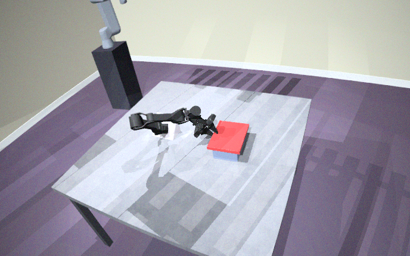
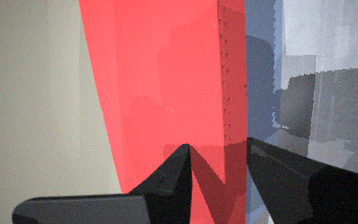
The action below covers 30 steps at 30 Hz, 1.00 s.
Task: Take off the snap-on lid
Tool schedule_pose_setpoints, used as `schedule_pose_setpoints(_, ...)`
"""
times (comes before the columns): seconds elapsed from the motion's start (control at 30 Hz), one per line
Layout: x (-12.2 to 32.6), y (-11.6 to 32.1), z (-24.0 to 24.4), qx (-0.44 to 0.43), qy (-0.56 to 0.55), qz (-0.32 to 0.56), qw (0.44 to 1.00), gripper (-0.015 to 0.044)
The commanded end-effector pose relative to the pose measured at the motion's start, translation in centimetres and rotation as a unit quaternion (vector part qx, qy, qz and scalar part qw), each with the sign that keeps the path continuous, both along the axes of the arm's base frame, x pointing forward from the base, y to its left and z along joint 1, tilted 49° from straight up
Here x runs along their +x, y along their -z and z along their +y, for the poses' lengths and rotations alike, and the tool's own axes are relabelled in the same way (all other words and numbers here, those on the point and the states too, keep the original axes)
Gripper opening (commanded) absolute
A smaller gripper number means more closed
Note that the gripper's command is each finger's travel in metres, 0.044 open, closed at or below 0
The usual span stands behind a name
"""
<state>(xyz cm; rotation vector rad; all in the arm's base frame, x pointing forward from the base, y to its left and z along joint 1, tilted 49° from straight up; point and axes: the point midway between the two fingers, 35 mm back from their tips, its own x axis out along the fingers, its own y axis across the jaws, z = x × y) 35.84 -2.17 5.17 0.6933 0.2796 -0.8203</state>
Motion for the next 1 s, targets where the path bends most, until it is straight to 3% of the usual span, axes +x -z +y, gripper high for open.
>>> schedule_pose_setpoints(0.0,0.03,-0.29,0.45,-0.001,-0.004,-0.003,1.0,0.0)
schedule_pose_setpoints(0.97,0.03,-0.68,0.89,-0.001,-0.004,-0.003,1.0,0.0)
